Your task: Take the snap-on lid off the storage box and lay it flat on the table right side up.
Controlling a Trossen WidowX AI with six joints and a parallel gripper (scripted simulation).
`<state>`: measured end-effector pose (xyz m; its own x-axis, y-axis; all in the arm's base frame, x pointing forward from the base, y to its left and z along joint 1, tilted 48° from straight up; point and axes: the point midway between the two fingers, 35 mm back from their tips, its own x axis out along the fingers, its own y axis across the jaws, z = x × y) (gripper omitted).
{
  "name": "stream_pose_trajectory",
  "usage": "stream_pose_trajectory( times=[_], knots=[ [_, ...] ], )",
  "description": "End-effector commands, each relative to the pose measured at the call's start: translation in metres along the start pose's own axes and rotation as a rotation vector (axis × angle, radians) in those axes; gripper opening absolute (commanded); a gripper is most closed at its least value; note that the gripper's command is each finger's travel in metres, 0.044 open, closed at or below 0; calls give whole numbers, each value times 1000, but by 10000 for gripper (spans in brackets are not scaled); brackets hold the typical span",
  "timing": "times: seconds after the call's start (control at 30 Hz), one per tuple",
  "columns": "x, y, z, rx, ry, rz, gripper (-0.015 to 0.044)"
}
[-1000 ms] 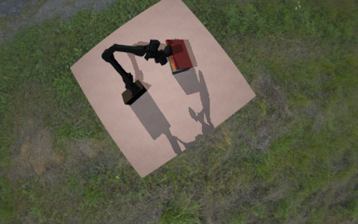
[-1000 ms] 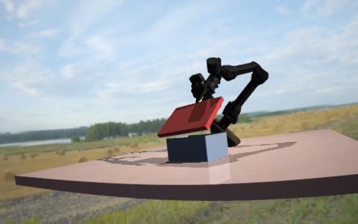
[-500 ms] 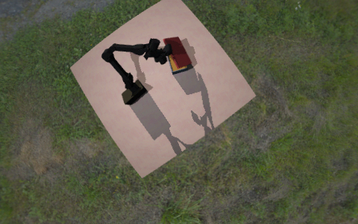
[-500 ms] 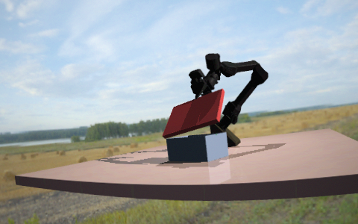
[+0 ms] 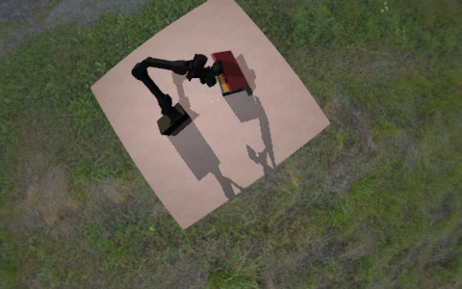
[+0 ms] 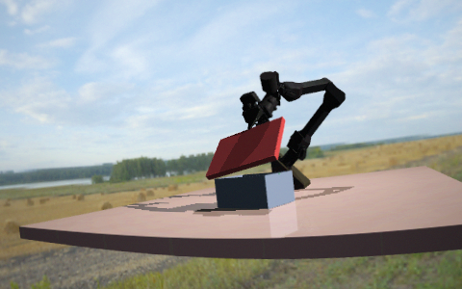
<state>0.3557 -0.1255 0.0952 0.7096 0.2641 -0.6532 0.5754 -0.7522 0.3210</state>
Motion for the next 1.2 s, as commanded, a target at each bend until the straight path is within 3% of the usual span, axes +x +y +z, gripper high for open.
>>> stream_pose_trajectory(
  times=[0.0,1.17],
  knots=[
    [-2,2,11,-1,-1,9,0],
    [-6,-1,81,-3,-3,10,0]
  ],
)
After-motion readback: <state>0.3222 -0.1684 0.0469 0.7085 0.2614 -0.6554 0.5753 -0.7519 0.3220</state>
